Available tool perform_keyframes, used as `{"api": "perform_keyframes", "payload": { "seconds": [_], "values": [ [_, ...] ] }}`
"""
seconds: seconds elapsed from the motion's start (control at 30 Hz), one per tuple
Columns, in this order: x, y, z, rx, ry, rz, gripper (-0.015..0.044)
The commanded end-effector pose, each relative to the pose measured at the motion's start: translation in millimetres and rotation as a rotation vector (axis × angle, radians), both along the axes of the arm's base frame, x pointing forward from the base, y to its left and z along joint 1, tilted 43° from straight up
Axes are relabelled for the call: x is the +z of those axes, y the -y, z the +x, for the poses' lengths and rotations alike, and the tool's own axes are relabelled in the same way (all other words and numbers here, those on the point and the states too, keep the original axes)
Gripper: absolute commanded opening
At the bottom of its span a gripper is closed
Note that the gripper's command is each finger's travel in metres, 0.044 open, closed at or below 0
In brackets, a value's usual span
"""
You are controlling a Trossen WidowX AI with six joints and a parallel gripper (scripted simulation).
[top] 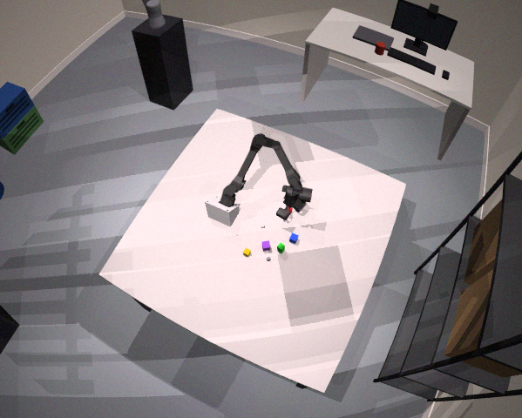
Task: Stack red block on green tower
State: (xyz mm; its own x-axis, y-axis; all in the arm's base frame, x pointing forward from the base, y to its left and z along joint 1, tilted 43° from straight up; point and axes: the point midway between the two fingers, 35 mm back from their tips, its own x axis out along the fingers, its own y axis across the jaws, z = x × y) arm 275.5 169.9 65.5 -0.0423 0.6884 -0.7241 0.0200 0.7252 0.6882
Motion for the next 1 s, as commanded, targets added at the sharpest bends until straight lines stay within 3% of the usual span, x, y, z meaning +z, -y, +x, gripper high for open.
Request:
{"api": "perform_keyframes", "payload": {
  "seconds": [0.0, 0.3, 0.73, 0.97],
  "values": [
    [-1.4, -0.5, 0.3, -0.003, 0.001, -0.004, 0.0440],
    [-1.2, -0.4, 0.4, -0.003, 0.001, -0.004, 0.0440],
    [-1.2, -0.4, 0.4, -0.003, 0.001, -0.004, 0.0099],
    [-1.2, -0.4, 0.4, -0.003, 0.001, -0.004, 0.0052]
  ]
}}
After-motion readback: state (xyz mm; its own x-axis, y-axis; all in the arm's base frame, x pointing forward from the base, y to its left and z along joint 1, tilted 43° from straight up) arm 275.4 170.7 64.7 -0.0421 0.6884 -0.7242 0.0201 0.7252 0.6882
